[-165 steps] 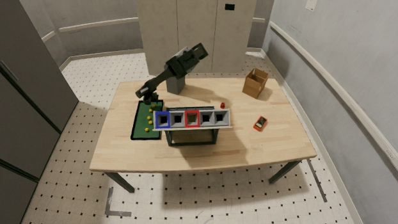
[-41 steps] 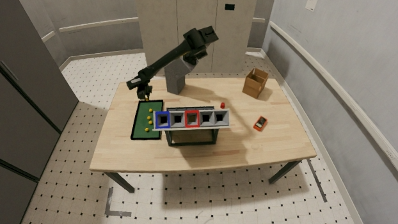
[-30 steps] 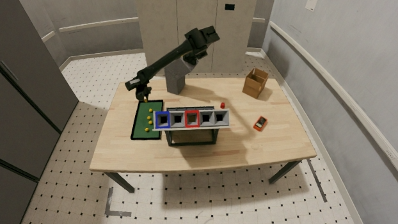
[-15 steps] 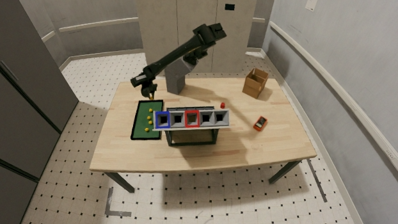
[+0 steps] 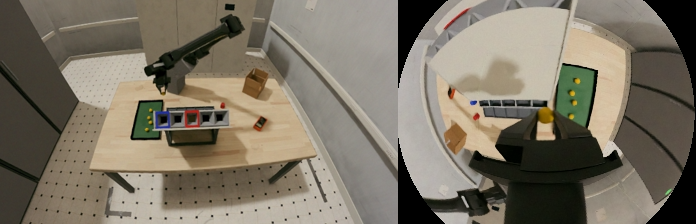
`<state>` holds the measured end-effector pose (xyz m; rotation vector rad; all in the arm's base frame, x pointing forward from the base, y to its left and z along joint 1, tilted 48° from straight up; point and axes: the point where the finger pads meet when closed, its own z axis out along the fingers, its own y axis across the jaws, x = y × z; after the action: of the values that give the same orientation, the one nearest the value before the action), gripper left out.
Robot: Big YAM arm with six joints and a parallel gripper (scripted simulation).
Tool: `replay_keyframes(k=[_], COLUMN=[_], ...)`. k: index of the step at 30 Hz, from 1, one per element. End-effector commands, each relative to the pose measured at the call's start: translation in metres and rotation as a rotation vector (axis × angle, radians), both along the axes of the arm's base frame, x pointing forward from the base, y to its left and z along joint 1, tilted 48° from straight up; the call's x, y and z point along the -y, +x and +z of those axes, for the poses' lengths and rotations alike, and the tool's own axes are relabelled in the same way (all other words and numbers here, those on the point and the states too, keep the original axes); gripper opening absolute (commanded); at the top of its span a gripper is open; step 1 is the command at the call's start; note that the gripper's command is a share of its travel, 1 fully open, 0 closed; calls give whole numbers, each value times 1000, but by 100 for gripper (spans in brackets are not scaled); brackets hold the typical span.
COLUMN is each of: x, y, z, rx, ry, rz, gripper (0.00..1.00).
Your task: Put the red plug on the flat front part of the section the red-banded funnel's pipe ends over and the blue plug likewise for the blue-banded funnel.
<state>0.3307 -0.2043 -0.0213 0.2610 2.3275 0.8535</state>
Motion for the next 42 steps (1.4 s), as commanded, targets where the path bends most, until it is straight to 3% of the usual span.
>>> replay_keyframes(k=[1, 9, 11, 26, 42], x=[-10, -24, -24, -46, -46], y=[1, 2, 2, 5, 5], z=[29, 95, 95, 194, 195], rx=[3, 64, 64, 137, 139], ry=[22, 26, 26, 37, 39], rz=[-33, -81, -81, -158, -156], gripper=[0, 0, 0, 0, 0])
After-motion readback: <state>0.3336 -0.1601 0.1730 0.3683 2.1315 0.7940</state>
